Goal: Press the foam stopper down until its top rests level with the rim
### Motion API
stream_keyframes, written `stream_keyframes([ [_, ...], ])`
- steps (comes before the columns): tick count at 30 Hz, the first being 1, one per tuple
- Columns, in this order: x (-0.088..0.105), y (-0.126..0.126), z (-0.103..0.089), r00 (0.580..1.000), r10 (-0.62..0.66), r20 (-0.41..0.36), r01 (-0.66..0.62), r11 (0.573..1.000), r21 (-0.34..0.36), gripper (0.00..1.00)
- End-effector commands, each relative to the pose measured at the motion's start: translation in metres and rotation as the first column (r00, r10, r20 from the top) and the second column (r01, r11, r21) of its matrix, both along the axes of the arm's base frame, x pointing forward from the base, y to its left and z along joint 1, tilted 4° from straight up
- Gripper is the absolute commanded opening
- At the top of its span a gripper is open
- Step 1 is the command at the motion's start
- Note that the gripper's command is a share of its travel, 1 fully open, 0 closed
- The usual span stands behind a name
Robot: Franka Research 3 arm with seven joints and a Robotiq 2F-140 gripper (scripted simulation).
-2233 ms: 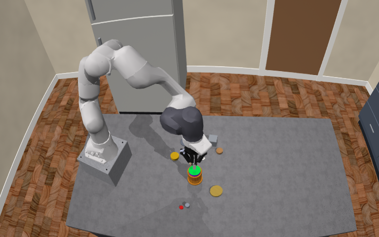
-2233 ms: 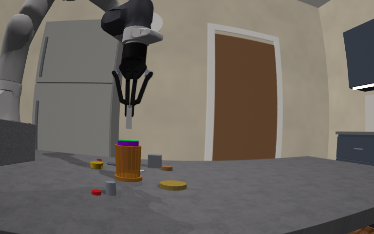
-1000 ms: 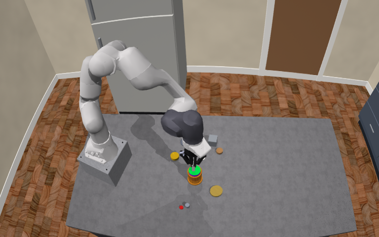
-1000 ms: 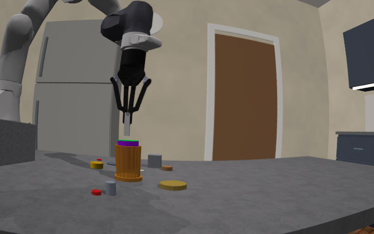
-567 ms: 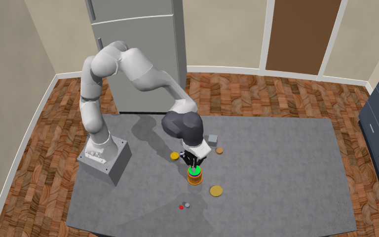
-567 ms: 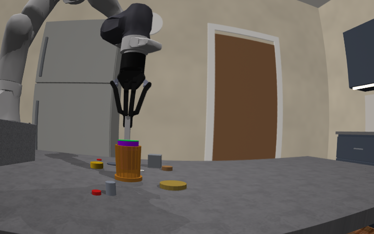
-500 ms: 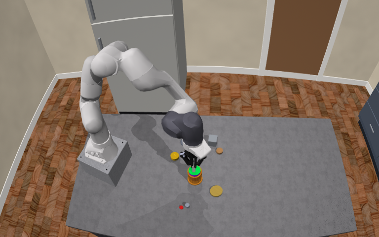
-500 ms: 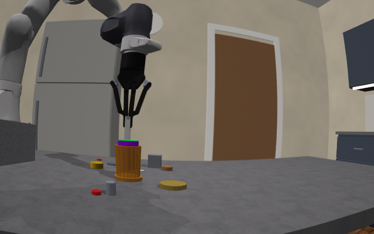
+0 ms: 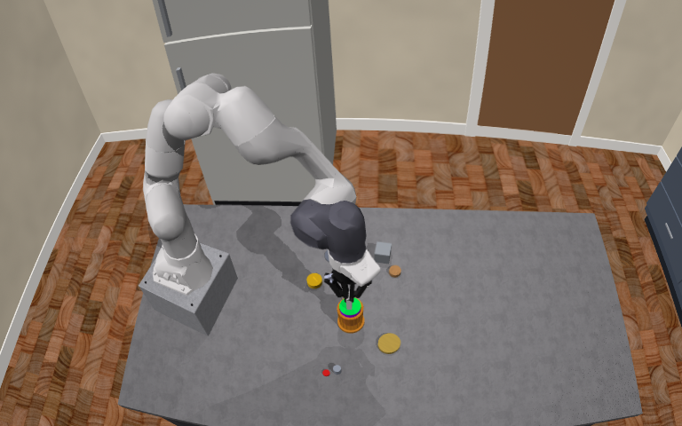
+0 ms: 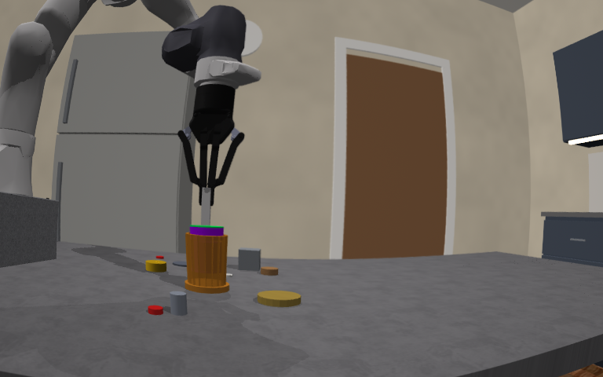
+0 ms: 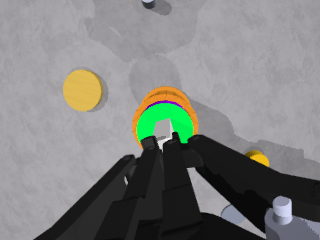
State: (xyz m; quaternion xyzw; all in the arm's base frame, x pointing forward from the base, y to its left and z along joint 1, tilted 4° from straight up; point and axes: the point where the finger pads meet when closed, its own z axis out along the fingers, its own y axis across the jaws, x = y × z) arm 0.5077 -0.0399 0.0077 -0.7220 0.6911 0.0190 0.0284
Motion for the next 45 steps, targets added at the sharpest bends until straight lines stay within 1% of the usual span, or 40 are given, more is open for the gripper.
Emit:
stream_keyframes([
  [1, 0.002, 0.0, 0.0, 1.0, 0.007, 0.005, -0.007, 1.0, -0.001, 0.0],
  [30, 0.0, 0.001, -0.009, 1.0, 0.007, 0.005, -0.007, 1.0, -0.001, 0.0],
  [45, -0.002, 0.002, -0.017, 1.0, 0.007, 0.005, -0.007, 1.0, -0.001, 0.0],
])
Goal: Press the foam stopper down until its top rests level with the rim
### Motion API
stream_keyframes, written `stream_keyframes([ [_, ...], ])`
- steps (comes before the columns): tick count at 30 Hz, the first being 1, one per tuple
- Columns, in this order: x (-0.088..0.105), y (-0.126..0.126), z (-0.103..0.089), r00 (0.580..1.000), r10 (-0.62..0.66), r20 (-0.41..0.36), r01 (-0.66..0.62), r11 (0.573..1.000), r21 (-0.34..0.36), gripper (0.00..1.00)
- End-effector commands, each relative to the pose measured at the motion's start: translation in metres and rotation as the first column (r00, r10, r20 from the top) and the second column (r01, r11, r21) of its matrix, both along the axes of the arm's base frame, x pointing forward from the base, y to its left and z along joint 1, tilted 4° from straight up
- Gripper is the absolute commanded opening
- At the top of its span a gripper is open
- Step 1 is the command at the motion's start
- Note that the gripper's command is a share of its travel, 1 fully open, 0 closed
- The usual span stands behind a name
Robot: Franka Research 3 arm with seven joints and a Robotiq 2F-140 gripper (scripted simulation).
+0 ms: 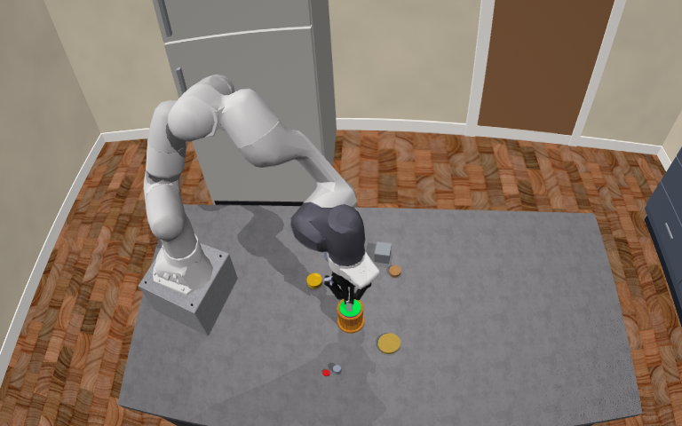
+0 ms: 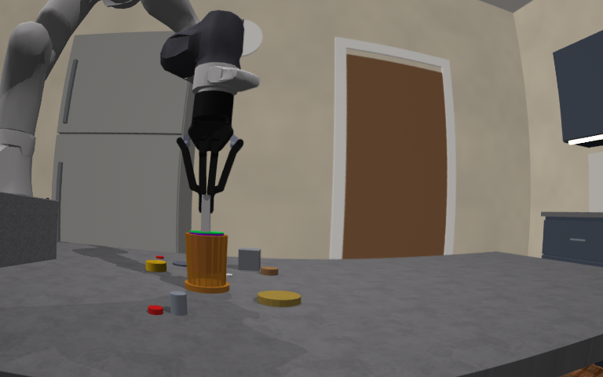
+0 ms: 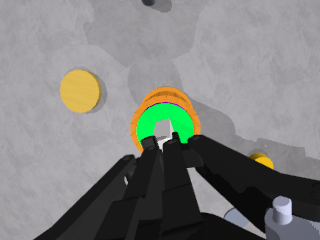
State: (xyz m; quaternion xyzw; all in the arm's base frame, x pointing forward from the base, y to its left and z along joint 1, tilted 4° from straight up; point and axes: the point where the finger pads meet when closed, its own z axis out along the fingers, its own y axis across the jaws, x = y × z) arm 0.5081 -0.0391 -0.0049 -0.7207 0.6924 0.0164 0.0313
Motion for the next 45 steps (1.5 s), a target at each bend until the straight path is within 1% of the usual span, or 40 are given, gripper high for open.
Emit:
stream_keyframes([
  [1, -0.003, 0.001, -0.005, 1.0, 0.011, -0.003, -0.011, 1.0, -0.001, 0.0],
  [45, -0.008, 0.003, -0.025, 1.0, 0.011, -0.003, -0.011, 1.0, -0.001, 0.0],
])
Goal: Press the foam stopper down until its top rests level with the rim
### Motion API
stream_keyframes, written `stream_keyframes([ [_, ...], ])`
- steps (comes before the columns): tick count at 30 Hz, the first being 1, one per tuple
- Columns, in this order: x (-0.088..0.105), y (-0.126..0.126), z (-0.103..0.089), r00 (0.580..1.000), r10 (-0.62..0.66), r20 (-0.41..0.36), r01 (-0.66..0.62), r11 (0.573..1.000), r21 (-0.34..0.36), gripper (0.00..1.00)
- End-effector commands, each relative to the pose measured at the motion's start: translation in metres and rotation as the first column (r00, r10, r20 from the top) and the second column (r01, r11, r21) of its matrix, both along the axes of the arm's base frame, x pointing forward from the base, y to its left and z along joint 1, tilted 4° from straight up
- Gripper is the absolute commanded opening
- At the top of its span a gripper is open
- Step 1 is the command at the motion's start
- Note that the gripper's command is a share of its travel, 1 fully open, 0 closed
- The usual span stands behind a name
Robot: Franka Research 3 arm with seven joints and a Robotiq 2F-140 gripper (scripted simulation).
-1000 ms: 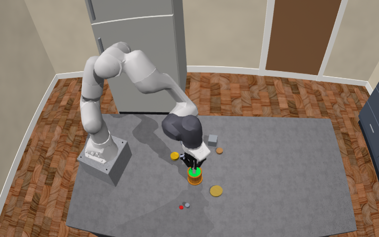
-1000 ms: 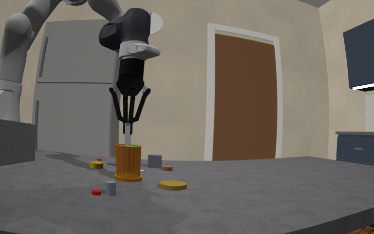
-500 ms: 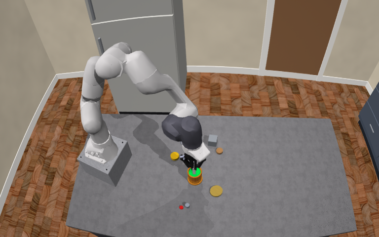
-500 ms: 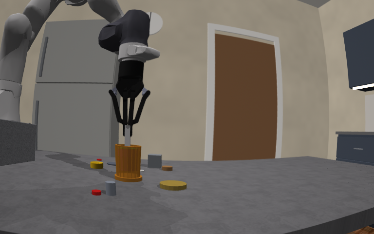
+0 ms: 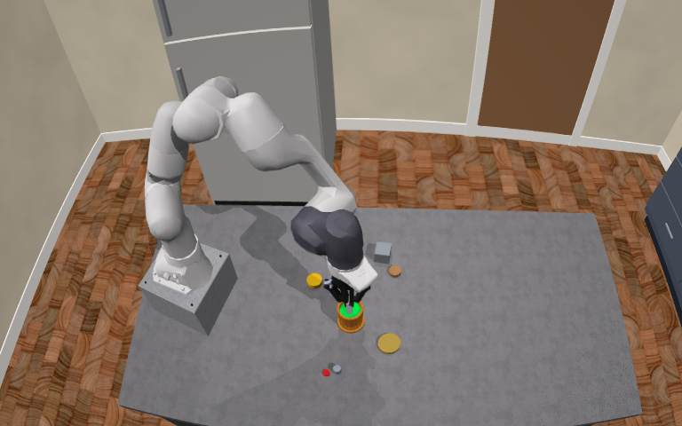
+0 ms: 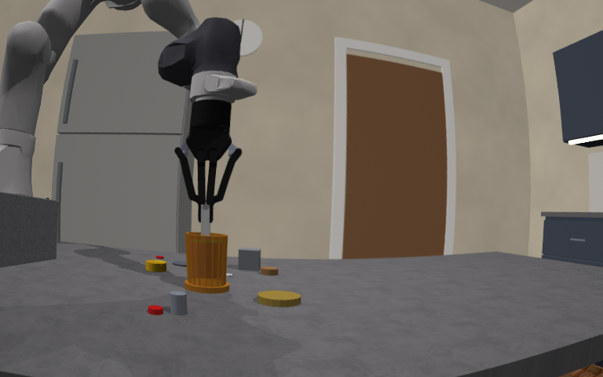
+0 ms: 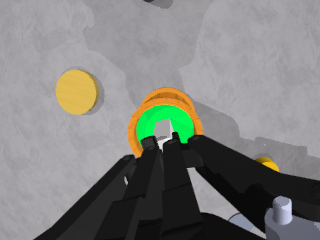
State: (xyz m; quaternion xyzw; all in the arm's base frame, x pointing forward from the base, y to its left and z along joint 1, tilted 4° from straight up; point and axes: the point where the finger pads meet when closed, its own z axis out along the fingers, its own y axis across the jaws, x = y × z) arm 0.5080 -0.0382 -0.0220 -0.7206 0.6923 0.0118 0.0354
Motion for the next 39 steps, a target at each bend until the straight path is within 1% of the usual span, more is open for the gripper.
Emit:
stream_keyframes([
  [1, -0.0079, 0.0019, -0.0084, 1.0, 0.011, -0.015, -0.011, 1.0, -0.001, 0.0],
  [39, -0.009, 0.0023, -0.013, 1.0, 0.011, -0.015, -0.011, 1.0, -0.001, 0.0],
])
